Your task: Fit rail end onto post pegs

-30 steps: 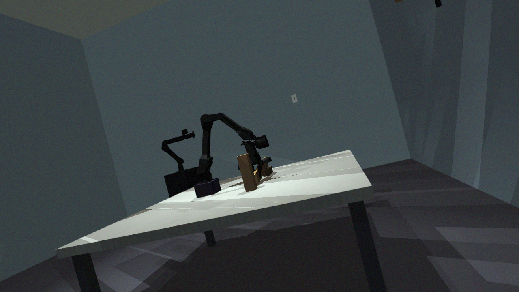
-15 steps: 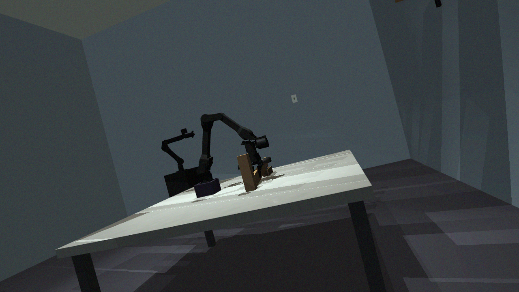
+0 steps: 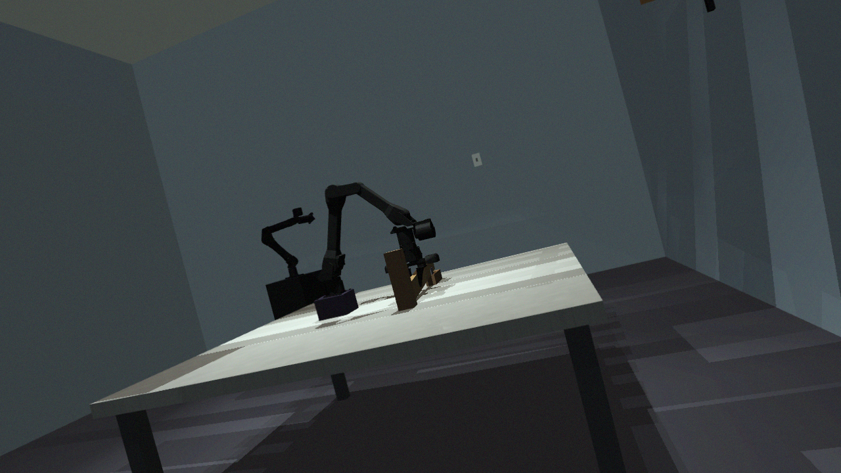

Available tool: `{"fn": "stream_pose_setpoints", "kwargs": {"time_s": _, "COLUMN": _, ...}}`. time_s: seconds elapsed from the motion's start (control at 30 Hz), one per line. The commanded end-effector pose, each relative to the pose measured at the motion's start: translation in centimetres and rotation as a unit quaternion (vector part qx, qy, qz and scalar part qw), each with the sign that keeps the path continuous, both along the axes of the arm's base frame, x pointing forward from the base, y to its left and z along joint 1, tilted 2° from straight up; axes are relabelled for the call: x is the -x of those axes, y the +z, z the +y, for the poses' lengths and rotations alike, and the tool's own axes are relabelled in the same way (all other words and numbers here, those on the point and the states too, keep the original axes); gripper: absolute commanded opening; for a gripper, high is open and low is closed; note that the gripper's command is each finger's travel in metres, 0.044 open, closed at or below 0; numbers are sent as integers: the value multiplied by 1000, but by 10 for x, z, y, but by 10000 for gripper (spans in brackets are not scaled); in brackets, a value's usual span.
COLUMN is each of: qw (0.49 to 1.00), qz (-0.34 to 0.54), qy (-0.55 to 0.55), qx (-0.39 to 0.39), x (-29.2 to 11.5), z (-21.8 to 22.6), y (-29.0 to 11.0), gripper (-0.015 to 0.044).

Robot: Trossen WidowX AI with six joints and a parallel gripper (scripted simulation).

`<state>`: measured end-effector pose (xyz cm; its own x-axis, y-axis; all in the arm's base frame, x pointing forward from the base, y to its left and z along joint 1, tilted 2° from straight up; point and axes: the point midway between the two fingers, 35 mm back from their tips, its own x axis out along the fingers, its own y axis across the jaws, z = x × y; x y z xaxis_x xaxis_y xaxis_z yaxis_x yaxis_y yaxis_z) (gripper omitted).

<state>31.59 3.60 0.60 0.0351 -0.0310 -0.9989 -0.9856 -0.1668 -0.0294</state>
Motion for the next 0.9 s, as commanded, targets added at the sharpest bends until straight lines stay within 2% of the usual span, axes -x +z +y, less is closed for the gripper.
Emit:
{"fn": "stream_pose_setpoints", "kwargs": {"time_s": 0.0, "qw": 1000, "qz": -8, "qy": 2, "qx": -5, "x": -3, "z": 2, "y": 8, "gripper": 0}}
{"fn": "stream_pose_setpoints", "kwargs": {"time_s": 0.87, "qw": 1000, "qz": -8, "qy": 2, "qx": -5, "x": -5, "z": 3, "y": 22, "gripper": 0}}
